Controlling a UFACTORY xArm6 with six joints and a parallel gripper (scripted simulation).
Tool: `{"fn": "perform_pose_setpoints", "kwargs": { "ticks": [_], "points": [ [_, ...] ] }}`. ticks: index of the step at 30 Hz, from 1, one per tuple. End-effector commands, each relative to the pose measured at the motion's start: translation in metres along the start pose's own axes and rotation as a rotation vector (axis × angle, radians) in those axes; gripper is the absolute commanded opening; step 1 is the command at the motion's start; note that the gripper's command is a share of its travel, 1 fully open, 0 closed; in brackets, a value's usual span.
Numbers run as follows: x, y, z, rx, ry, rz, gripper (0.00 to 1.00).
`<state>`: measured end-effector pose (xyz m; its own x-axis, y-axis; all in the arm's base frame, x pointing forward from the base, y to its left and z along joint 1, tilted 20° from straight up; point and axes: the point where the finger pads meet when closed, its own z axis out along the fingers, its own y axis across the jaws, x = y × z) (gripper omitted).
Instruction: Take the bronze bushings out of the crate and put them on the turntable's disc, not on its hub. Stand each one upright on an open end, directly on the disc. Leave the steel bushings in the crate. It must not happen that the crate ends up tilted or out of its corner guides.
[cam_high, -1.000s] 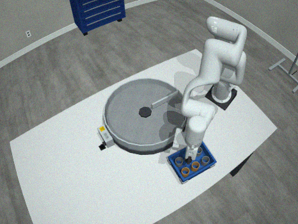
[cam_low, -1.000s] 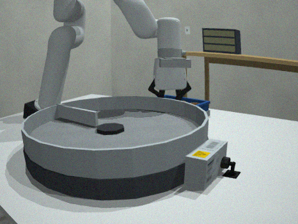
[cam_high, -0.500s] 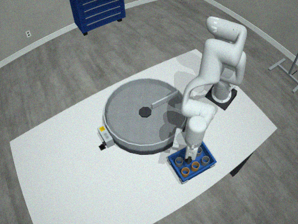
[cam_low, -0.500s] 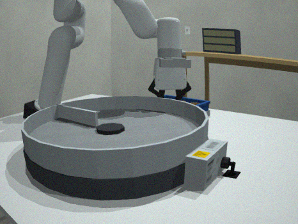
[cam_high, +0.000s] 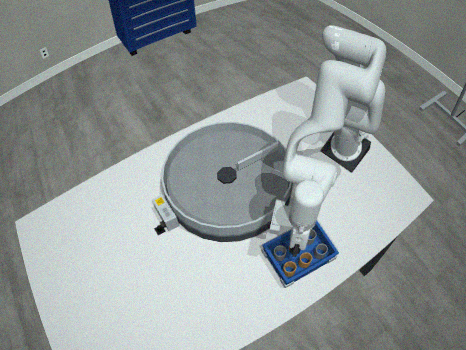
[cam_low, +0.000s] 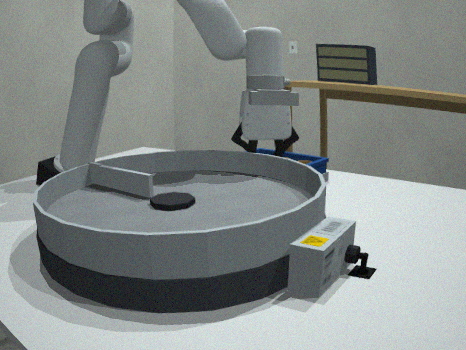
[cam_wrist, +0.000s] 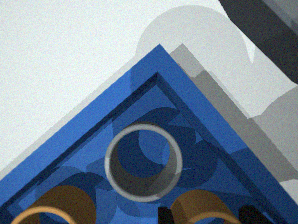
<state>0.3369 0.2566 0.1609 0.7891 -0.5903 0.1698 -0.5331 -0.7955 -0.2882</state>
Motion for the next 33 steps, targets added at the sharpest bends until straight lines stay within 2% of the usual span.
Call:
{"fn": "perform_pose_setpoints", "kwargs": {
  "ticks": [1,12,14,27,33],
  "points": [
    [0.001,-0.002,-0.005,0.005,0.001,0.0,0.0],
    [0.001,-0.002,-0.043,0.005,0.001,0.0,0.0],
    [0.001,-0.002,-0.043,0.005,0.001,0.0,0.0],
    [0.001,-0.001,-0.101,0.005,0.001,0.0,0.0],
    [0.001,-0.001,-0.111,0.005,0.001,0.0,0.0]
  ]
}}
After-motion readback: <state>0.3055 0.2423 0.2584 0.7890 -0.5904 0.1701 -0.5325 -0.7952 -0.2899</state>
